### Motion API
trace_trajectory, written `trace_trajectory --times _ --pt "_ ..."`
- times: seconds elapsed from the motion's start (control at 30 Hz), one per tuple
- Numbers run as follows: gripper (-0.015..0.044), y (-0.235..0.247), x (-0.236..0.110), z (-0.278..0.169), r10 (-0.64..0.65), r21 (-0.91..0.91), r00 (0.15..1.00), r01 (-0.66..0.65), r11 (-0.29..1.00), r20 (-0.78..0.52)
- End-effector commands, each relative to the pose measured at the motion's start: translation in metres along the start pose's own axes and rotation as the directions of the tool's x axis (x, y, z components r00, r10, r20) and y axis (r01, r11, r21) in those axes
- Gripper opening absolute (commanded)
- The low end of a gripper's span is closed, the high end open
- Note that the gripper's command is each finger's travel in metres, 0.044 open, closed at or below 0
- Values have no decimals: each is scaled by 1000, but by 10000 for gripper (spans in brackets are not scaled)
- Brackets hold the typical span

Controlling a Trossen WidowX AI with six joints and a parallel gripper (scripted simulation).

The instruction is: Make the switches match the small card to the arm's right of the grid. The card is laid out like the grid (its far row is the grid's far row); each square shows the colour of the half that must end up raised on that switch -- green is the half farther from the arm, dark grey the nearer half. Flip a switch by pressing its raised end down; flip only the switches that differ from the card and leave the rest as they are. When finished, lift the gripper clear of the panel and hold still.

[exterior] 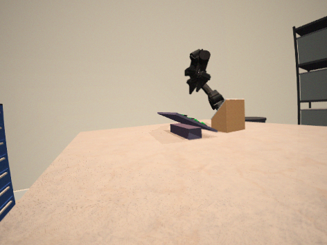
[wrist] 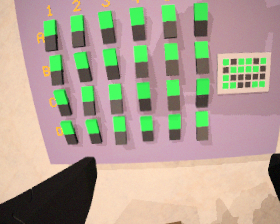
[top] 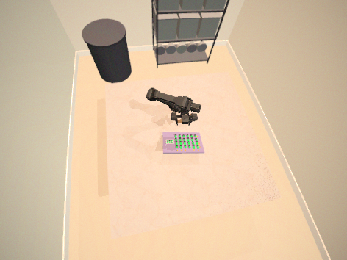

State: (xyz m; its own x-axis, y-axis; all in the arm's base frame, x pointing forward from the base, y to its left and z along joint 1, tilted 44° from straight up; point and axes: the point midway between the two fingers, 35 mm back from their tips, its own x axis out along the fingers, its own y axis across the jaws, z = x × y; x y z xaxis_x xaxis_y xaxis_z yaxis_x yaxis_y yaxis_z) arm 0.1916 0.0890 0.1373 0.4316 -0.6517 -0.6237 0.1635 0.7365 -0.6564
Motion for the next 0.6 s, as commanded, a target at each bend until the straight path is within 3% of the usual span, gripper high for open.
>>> trace_trajectory --times 0.0,0.33,0.47,0.57 --pt "374 2 1 1 0 -1 1000 0 1000 0" --pt "111 112 74 49 2 -38 999 -1 999 32" --pt "6 126 89 54 -2 -43 999 4 999 37" --pt "0 127 97 54 -1 -43 999 2 999 43"
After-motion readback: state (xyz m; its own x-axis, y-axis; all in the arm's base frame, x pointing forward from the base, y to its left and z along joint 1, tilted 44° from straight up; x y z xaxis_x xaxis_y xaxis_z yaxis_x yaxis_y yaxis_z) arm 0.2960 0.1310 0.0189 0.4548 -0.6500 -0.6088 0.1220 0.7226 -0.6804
